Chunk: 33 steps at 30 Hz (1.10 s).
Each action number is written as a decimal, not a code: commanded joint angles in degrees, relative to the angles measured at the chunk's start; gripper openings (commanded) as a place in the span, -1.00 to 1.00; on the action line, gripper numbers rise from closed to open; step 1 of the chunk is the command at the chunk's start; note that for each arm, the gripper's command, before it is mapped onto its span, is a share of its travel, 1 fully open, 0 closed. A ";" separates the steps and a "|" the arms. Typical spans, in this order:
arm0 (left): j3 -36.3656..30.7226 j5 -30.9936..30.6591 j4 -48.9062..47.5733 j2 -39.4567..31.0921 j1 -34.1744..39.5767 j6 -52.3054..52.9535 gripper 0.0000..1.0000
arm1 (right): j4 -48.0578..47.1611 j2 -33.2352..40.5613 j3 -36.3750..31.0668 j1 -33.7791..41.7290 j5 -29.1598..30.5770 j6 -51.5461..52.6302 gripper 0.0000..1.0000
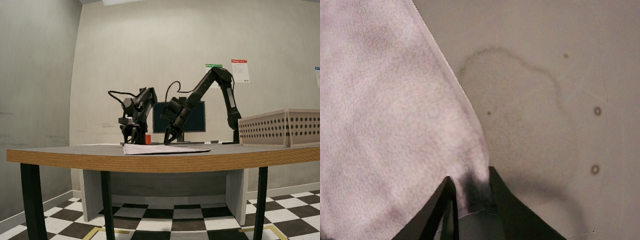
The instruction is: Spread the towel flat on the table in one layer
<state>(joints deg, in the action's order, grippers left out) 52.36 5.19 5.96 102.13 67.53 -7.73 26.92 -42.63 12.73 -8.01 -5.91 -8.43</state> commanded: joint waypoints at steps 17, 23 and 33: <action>7.84 0.71 12.78 -7.96 0.17 -0.28 0.28 | 12.79 3.16 13.25 -0.13 0.13 -0.07 0.28; 14.26 0.71 21.94 -10.99 0.16 -0.23 0.28 | 21.77 3.02 22.63 -0.15 0.12 -0.06 0.28; 18.87 0.68 27.64 -10.54 0.19 -0.29 0.28 | 27.19 1.47 28.34 -0.36 0.00 -0.27 0.28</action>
<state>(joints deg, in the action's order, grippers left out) 69.52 5.30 30.26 92.01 67.55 -7.73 51.03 -41.41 38.89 -8.01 -5.91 -8.43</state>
